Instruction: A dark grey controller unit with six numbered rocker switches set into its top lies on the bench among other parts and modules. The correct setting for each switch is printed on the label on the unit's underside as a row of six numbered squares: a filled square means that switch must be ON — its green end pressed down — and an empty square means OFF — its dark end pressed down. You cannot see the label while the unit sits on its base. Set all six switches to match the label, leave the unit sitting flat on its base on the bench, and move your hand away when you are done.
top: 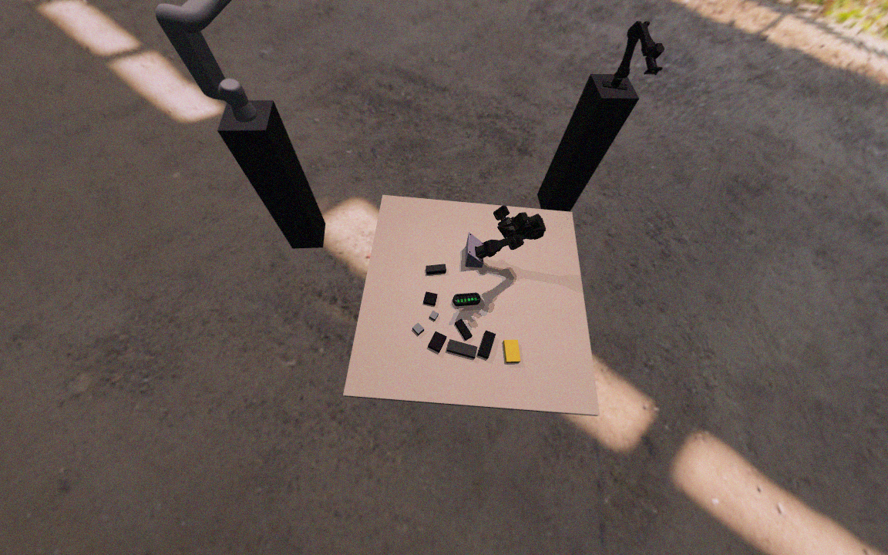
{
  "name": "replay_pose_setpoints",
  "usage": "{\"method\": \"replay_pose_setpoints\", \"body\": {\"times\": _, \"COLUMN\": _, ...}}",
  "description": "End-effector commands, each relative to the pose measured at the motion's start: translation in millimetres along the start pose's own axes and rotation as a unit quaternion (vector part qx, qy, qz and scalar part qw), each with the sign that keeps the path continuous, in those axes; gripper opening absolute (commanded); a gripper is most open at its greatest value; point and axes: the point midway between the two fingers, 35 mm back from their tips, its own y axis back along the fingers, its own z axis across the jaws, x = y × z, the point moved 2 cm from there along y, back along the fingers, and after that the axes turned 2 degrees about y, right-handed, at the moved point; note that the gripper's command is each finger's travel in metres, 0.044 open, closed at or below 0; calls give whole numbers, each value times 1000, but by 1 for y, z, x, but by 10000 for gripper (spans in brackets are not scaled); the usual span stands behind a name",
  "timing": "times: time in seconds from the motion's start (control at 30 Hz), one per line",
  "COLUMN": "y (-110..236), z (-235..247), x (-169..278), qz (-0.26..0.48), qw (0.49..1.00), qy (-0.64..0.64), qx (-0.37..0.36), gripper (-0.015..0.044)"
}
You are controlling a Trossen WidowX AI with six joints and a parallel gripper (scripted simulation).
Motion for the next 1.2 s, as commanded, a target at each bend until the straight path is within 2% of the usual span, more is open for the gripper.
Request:
{"method": "replay_pose_setpoints", "body": {"times": 0.0, "y": -9, "z": 23, "x": 69, "qz": 102, "qw": 993, "qy": -28, "qx": -52, "gripper": 0}}
{"method": "replay_pose_setpoints", "body": {"times": 0.27, "y": 7, "z": 61, "x": 189, "qz": 289, "qw": 945, "qy": -88, "qx": -121, "gripper": 0}}
{"method": "replay_pose_setpoints", "body": {"times": 0.57, "y": 72, "z": 94, "x": 312, "qz": 508, "qw": 832, "qy": -164, "qx": -154, "gripper": 0}}
{"method": "replay_pose_setpoints", "body": {"times": 0.77, "y": 140, "z": 105, "x": 376, "qz": 646, "qw": 719, "qy": -213, "qx": -140, "gripper": 0}}
{"method": "replay_pose_setpoints", "body": {"times": 0.9, "y": 194, "z": 107, "x": 409, "qz": 732, "qw": 626, "qy": -244, "qx": -110, "gripper": 0}}
{"method": "replay_pose_setpoints", "body": {"times": 1.1, "y": 279, "z": 102, "x": 436, "qz": 837, "qw": 468, "qy": -283, "qx": -32, "gripper": 0}}
{"method": "replay_pose_setpoints", "body": {"times": 1.17, "y": 297, "z": 100, "x": 439, "qz": 854, "qw": 433, "qy": -290, "qx": -10, "gripper": 0}}
